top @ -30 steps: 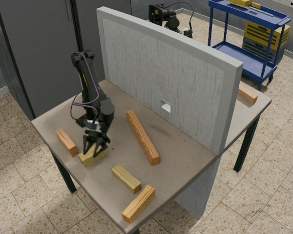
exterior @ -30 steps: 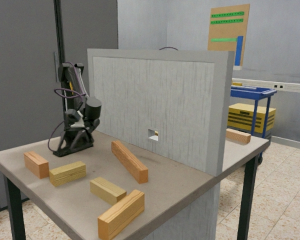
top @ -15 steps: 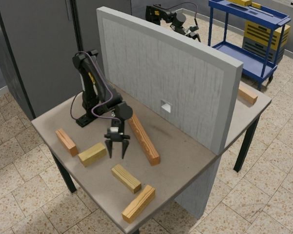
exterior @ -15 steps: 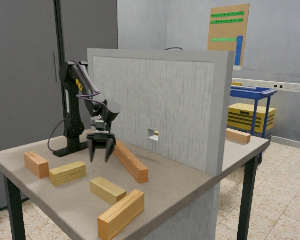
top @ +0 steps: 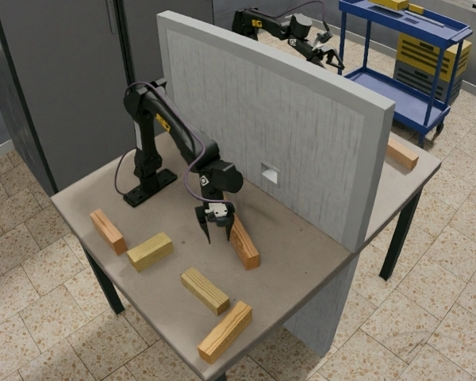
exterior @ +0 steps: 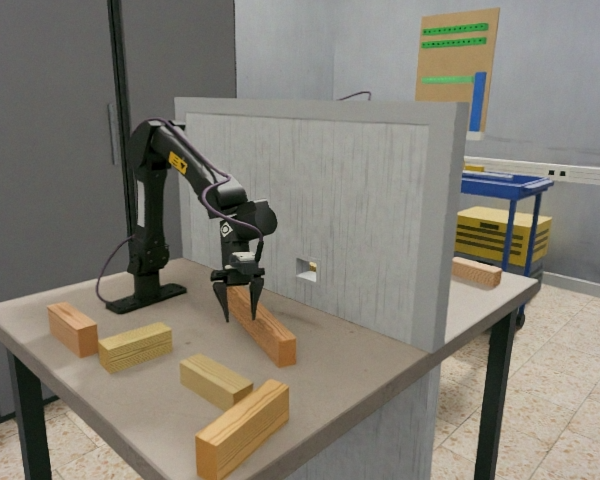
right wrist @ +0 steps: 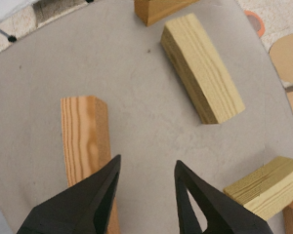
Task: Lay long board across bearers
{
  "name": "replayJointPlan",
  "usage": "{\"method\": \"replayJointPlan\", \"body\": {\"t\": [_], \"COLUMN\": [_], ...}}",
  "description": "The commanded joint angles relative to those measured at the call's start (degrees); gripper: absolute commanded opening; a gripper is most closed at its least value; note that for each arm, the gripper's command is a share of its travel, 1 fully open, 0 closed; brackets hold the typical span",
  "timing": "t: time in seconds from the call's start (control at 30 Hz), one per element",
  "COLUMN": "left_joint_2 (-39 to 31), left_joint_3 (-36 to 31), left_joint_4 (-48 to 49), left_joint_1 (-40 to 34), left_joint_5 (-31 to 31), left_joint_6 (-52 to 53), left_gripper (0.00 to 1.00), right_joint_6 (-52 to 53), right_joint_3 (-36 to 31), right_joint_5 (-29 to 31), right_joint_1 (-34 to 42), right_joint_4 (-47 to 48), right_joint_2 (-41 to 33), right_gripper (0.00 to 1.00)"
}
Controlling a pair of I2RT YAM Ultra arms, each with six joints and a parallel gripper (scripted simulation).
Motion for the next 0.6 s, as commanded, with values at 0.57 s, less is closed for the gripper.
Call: {"method": "replayJointPlan", "body": {"t": [0.57], "left_joint_2": [2.1], "left_joint_3": [-2.8], "left_joint_4": [25.0], "left_joint_1": [9.9], "left_joint_5": [11.2], "left_joint_6": [8.3], "left_gripper": [1.0], "right_joint_6": [3.0], "right_joint_3": [15.8], "right_joint_5": [-16.0], "right_joint_1": [8.8], "right_joint_4": [-32.7], "right_joint_2": [5.8], "right_gripper": [0.52]}}
